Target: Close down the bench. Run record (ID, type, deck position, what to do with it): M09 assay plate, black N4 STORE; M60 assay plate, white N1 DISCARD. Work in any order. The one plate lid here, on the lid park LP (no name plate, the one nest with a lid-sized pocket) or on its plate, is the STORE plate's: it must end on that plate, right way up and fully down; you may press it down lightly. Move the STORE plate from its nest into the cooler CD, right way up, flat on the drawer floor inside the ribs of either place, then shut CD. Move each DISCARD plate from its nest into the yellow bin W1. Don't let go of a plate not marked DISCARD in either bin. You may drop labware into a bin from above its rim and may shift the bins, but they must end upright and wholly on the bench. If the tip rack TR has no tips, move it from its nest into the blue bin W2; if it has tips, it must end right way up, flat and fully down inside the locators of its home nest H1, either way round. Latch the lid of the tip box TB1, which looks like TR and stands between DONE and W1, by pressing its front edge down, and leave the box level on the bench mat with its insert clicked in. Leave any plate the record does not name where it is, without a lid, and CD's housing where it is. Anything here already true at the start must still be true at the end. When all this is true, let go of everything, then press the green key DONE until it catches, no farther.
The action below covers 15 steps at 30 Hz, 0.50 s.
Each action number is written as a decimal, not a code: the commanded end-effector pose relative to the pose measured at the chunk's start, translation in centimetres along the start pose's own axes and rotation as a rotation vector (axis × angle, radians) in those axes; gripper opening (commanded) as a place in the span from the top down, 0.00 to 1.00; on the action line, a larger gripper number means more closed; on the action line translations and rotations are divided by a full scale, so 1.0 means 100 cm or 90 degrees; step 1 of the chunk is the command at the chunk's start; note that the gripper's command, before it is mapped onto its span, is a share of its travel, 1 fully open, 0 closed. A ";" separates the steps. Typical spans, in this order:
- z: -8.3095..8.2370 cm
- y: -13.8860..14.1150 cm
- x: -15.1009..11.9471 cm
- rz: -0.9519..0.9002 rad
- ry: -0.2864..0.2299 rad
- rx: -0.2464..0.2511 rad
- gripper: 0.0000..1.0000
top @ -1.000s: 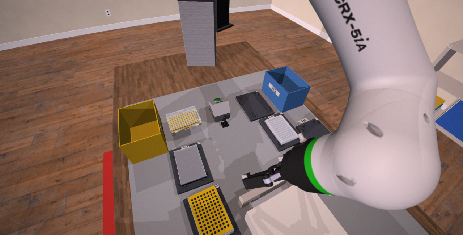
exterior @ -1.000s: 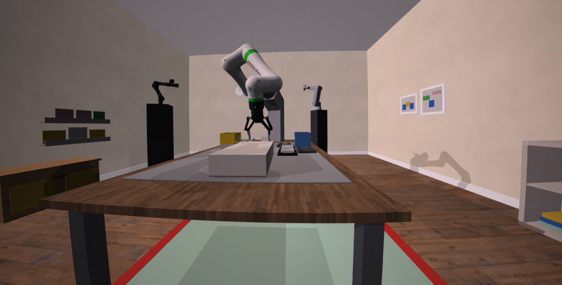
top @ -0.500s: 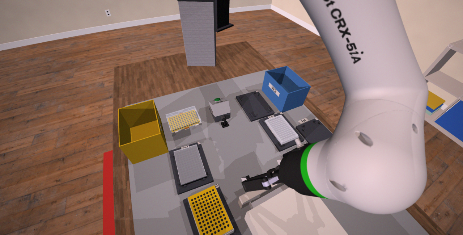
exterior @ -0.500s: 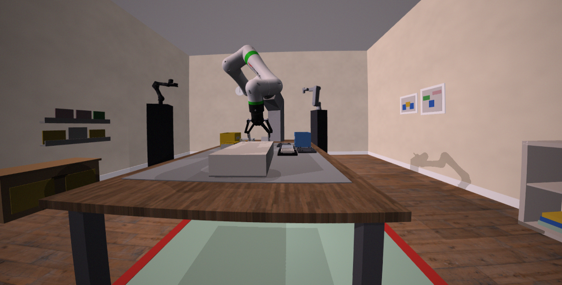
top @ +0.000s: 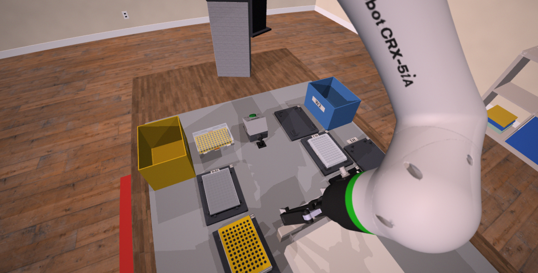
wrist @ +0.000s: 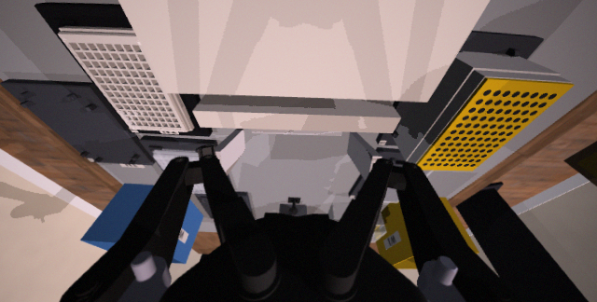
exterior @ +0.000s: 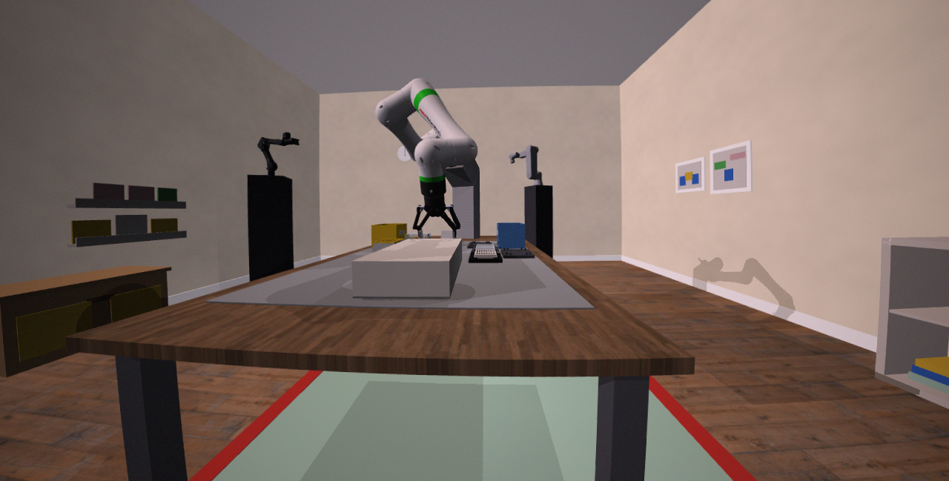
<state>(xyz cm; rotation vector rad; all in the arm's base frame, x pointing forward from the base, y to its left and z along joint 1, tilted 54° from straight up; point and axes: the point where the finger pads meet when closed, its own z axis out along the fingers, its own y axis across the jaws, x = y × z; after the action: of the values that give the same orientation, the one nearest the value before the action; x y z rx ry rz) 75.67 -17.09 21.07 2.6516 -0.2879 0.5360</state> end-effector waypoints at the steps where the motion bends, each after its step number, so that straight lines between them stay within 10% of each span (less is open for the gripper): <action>1: 0.004 0.000 0.002 0.000 0.000 0.000 0.13; 15: 0.016 0.000 0.008 0.000 0.000 0.000 0.13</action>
<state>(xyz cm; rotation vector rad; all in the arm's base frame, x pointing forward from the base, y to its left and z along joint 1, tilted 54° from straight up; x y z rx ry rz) 76.85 -17.87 20.05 2.6516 -0.2878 0.5360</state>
